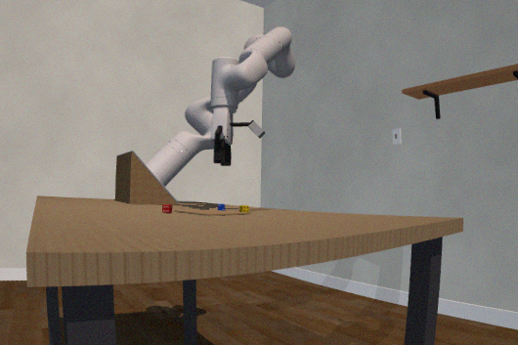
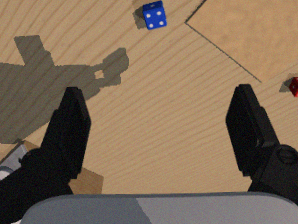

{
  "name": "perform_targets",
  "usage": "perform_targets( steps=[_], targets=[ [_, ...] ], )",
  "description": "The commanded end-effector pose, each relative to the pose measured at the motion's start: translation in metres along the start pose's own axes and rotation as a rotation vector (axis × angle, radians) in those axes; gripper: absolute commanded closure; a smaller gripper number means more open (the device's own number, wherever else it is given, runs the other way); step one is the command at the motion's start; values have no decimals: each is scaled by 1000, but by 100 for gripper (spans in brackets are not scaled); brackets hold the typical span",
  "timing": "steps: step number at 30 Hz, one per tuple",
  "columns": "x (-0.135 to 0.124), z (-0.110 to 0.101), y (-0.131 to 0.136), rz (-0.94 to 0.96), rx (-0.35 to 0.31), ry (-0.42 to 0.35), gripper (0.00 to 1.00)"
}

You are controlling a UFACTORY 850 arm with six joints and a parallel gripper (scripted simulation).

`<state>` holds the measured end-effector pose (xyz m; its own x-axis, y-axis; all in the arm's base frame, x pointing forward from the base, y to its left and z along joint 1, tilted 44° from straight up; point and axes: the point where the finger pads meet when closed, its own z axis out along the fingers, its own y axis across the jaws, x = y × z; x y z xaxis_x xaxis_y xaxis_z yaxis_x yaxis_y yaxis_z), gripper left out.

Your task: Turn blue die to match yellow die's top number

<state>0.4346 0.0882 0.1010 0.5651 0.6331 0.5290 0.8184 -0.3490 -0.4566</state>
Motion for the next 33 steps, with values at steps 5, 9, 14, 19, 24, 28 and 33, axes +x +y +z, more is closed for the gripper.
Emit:
perform_targets(
  steps=[5,9,14,19,24,28,33],
  targets=[
    [0,4,1,272,1,-6,0],
    [0,6,1,381,1,-6,0],
    [-1,8,1,533,1,-6,0],
    [-1,10,1,619,1,-6,0],
    [-2,13,1,811,0,-5,0],
    [-2,15,1,935,0,-5,0],
    [-2,18,1,1084,0,-5,0]
  ],
)
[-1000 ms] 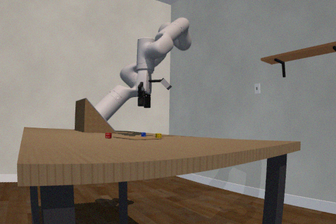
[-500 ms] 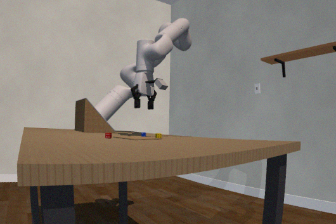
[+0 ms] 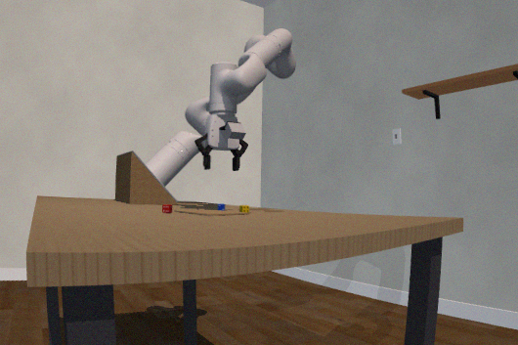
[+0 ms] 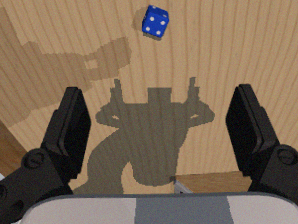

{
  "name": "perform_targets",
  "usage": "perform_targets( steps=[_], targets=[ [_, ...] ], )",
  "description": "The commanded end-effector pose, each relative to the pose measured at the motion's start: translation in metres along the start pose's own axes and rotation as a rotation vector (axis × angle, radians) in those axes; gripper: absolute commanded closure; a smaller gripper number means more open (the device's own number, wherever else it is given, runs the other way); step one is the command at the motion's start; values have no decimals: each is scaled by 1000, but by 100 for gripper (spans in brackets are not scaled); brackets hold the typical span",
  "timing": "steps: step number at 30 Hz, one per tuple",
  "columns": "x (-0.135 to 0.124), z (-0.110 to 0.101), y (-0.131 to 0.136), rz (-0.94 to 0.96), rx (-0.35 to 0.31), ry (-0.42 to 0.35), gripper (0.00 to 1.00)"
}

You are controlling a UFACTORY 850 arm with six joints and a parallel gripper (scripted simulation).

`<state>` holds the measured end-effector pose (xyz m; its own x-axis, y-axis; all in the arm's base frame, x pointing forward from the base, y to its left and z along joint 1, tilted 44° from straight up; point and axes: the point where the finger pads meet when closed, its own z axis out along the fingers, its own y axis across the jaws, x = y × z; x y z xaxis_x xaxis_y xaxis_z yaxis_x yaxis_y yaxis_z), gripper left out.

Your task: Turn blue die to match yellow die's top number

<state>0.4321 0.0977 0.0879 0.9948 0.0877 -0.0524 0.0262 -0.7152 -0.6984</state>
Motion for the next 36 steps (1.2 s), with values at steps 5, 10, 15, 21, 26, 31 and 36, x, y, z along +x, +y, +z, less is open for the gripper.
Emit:
perform_targets(
  steps=[5,10,15,21,26,31,36],
  targets=[
    [0,4,1,285,-6,-9,0],
    [0,7,1,426,-7,-9,0],
    [0,9,2,575,-7,-8,0],
    [-1,11,2,695,-8,-8,0],
    [-1,14,2,864,-9,-7,0],
    [-1,17,3,1026,-10,-6,0],
    [-2,19,3,1150,-10,-6,0]
  ],
)
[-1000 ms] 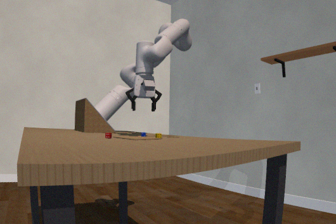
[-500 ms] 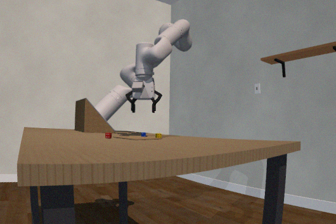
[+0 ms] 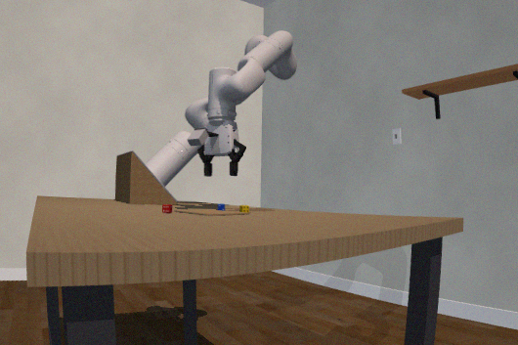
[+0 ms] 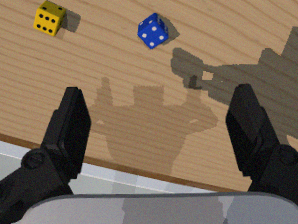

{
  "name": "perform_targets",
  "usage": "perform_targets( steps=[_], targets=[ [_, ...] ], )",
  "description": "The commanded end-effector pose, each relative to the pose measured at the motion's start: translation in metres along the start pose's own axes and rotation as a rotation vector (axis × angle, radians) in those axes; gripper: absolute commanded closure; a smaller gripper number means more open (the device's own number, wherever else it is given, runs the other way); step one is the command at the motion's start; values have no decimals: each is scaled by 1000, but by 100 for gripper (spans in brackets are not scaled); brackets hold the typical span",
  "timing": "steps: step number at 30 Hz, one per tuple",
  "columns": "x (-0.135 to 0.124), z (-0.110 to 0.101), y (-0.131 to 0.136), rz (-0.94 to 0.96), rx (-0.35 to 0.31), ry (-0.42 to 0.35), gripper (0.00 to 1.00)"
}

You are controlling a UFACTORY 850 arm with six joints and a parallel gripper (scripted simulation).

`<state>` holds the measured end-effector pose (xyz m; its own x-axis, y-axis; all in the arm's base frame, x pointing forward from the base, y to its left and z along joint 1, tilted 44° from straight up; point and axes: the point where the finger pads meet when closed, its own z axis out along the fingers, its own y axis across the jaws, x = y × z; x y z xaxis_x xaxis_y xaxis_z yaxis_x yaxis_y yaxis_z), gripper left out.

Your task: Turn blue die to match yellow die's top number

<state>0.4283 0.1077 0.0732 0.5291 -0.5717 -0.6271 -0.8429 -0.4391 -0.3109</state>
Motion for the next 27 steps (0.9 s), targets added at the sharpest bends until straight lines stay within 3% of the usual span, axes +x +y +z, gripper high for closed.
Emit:
perform_targets(
  steps=[1,15,18,27],
  targets=[
    [1,1,0,113,-12,-1,0],
    [1,9,2,571,-12,3,0],
    [1,9,2,582,-12,3,0],
    [2,14,3,857,-12,5,0]
  ],
)
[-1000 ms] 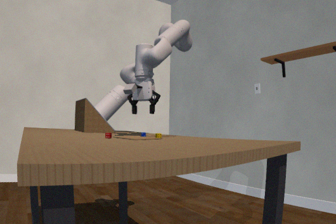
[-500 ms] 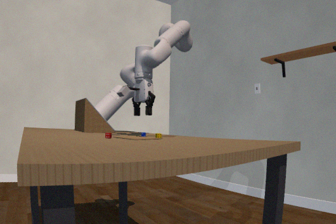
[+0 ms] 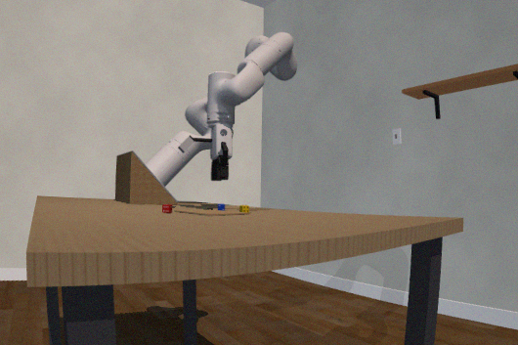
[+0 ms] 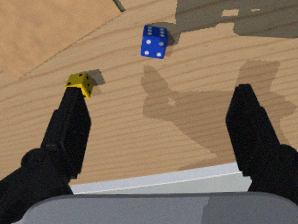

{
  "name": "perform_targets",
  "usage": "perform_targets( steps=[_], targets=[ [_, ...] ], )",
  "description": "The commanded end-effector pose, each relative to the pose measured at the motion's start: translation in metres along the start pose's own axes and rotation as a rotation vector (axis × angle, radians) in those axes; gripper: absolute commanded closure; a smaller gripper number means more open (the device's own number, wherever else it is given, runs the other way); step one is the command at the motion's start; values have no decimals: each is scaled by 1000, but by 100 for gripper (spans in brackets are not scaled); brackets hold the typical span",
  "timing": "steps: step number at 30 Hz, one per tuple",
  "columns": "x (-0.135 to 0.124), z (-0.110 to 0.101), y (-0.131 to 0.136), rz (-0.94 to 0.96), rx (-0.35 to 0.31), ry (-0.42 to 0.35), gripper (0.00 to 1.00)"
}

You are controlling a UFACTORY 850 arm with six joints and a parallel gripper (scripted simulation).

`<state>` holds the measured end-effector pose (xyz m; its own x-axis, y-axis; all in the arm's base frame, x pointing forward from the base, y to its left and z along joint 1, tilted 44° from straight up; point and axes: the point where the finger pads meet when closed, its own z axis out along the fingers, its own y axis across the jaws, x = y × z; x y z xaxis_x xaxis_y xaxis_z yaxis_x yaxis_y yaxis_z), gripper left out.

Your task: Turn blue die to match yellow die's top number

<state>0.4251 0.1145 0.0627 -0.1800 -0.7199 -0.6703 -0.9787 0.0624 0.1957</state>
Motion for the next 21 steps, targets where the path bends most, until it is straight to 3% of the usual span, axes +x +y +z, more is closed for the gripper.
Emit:
perform_targets(
  steps=[1,11,12,21],
  targets=[
    [0,2,0,132,-8,7,0],
    [1,2,0,176,-8,7,0],
    [1,2,0,176,-8,7,64],
    [1,2,0,176,-8,7,64]
  ],
)
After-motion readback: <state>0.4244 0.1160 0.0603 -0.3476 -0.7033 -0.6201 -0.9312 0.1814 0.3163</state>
